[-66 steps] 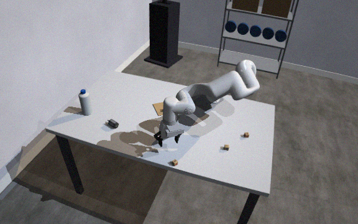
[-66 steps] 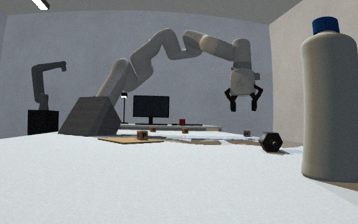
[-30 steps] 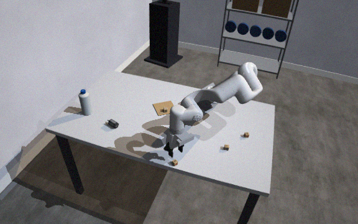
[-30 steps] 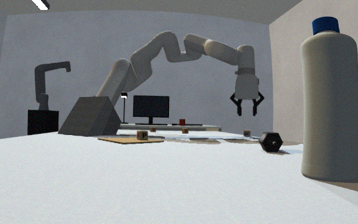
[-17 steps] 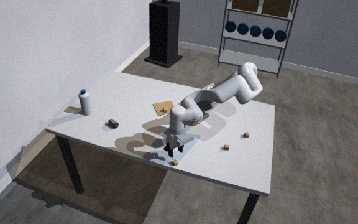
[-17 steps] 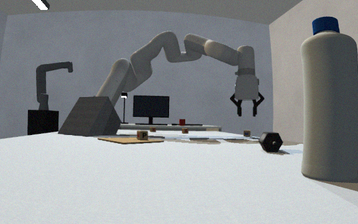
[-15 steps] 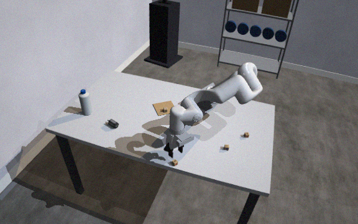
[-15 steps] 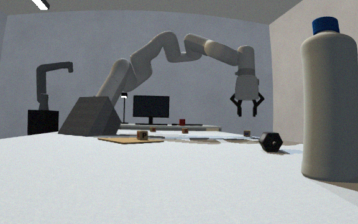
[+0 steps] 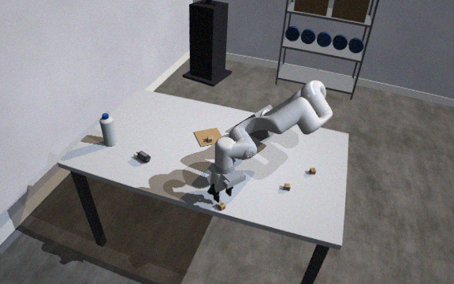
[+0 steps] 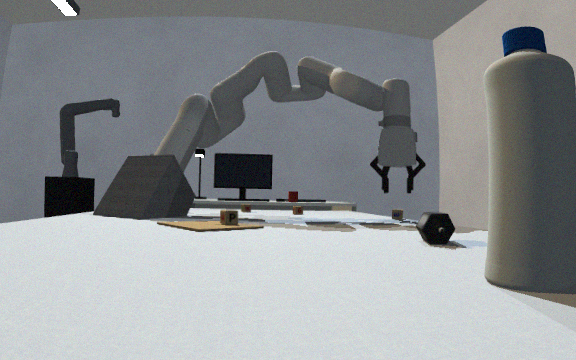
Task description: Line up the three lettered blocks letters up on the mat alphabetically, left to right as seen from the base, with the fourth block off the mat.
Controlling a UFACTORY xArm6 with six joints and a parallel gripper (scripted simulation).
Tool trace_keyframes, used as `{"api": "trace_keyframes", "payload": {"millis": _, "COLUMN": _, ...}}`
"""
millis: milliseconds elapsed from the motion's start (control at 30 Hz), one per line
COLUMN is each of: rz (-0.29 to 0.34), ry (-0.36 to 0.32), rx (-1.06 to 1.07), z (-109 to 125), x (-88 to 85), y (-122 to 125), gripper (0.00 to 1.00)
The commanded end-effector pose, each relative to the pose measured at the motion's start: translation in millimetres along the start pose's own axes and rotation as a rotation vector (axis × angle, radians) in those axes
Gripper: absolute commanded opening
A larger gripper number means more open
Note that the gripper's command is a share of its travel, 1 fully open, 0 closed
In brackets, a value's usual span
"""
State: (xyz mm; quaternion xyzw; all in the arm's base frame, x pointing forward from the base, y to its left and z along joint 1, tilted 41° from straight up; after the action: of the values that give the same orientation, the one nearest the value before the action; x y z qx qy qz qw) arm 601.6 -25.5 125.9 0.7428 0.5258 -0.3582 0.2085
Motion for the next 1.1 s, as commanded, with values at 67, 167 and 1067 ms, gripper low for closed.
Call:
{"api": "trace_keyframes", "payload": {"millis": 67, "rz": 0.005, "ry": 0.001, "rx": -0.001, "z": -0.7, "x": 8.3, "y": 1.8, "gripper": 0.64}}
{"api": "trace_keyframes", "payload": {"millis": 167, "rz": 0.005, "ry": 0.001, "rx": -0.001, "z": -0.7, "x": 13.1, "y": 2.0, "gripper": 0.64}}
{"api": "trace_keyframes", "payload": {"millis": 1067, "rz": 0.005, "ry": 0.001, "rx": -0.001, "z": -0.8, "x": 31.7, "y": 2.5, "gripper": 0.64}}
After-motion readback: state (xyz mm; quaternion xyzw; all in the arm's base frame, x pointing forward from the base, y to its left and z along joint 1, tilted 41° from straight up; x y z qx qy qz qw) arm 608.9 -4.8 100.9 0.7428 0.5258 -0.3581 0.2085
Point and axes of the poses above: the point where the finger pads meet when closed, its own x axis out along the fingers, its own y axis across the jaws, z = x × y, the point moved 1 cm from there along -x, back along the fingers, and after that the axes turned 4 degrees about -x, right-handed, at the moved point
